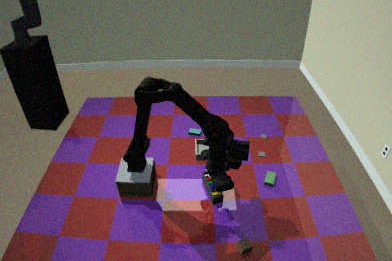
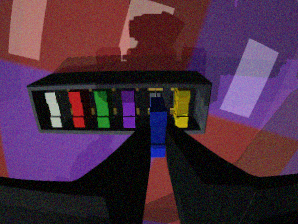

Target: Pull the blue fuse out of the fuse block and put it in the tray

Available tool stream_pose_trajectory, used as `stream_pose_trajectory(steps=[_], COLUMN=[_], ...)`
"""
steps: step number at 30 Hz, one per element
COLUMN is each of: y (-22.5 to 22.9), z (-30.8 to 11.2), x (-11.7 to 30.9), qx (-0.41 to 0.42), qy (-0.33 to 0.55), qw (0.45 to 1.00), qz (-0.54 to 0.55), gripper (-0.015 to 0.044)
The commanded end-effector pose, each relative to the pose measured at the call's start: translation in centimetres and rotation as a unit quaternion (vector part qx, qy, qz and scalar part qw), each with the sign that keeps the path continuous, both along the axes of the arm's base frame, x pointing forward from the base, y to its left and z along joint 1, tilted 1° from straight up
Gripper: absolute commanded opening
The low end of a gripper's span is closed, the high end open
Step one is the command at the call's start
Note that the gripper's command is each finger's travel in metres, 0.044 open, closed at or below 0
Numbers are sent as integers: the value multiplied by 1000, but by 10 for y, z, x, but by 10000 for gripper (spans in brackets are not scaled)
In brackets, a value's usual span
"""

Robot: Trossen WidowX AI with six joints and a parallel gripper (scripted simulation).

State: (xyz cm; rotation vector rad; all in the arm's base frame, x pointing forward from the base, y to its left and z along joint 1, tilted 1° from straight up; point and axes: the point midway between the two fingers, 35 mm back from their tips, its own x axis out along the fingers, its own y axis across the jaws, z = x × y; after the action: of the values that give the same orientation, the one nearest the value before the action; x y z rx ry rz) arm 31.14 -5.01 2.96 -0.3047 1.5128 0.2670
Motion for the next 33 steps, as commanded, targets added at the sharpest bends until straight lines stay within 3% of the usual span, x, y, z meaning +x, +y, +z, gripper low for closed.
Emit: stream_pose_trajectory(steps=[1,19,33], y=[0,1,73], z=[2,25,25], x=[0,-1,11], qx=[-1,-1,2], qy=[1,1,1], qw=[1000,1000,1000], qz=[-1,-1,-1], gripper=[0,0,0])
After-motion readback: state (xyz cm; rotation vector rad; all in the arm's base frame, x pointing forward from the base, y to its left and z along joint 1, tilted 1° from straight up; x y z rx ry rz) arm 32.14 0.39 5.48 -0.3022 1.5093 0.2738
